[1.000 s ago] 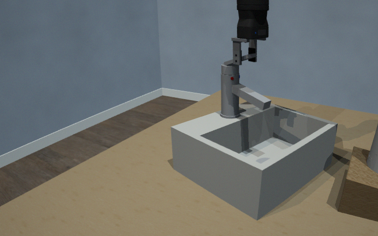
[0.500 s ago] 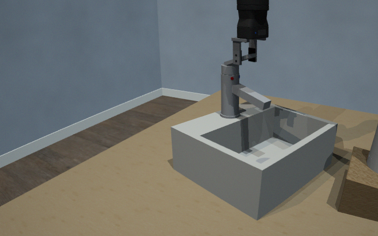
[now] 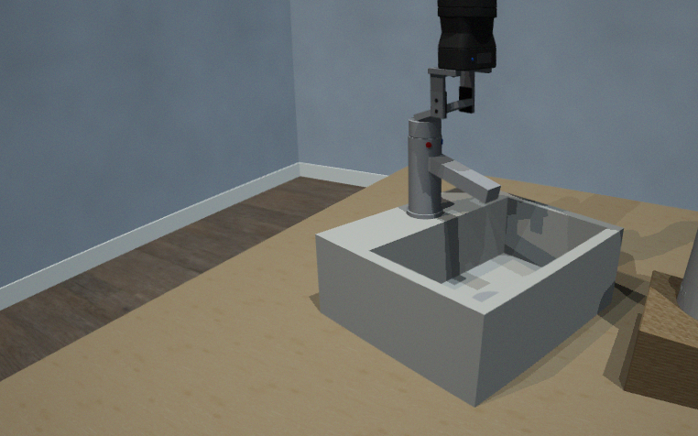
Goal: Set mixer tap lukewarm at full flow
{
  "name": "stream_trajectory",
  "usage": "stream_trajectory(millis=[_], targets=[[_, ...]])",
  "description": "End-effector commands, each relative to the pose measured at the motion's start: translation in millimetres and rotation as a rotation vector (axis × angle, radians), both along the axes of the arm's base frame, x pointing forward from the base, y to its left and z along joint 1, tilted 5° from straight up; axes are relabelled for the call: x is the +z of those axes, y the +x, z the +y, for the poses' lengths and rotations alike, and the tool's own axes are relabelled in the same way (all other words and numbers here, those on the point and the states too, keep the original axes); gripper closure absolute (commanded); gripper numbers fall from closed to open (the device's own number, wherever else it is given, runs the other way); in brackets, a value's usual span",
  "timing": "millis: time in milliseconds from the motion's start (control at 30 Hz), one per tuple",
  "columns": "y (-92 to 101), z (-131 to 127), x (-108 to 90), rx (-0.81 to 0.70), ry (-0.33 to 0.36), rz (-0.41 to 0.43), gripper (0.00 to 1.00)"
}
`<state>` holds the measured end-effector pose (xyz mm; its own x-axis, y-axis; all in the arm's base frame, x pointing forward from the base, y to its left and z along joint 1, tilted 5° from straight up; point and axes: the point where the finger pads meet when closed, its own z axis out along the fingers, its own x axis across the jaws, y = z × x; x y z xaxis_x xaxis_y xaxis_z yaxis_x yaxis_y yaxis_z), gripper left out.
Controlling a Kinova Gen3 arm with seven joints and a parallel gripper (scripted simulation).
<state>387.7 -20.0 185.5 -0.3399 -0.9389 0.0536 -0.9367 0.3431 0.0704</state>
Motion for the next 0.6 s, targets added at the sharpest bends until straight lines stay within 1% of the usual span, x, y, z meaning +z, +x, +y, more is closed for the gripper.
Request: stream_trajectory(millis=[0, 167, 367, 433, 567], targets=[[1.4, 0.1, 3.7, 0.0, 0.0, -0.004, 0.0], [2.1, 0.3, 13.1, 0.0, 0.0, -0.004, 0.0], [3.4, 0.7, 29.0, 0.0, 0.0, -0.004, 0.0], [3.4, 0.7, 29.0, 0.0, 0.0, -0.004, 0.0], [4.3, 1.0, 40.5, 0.0, 0.0, -0.004, 0.0]])
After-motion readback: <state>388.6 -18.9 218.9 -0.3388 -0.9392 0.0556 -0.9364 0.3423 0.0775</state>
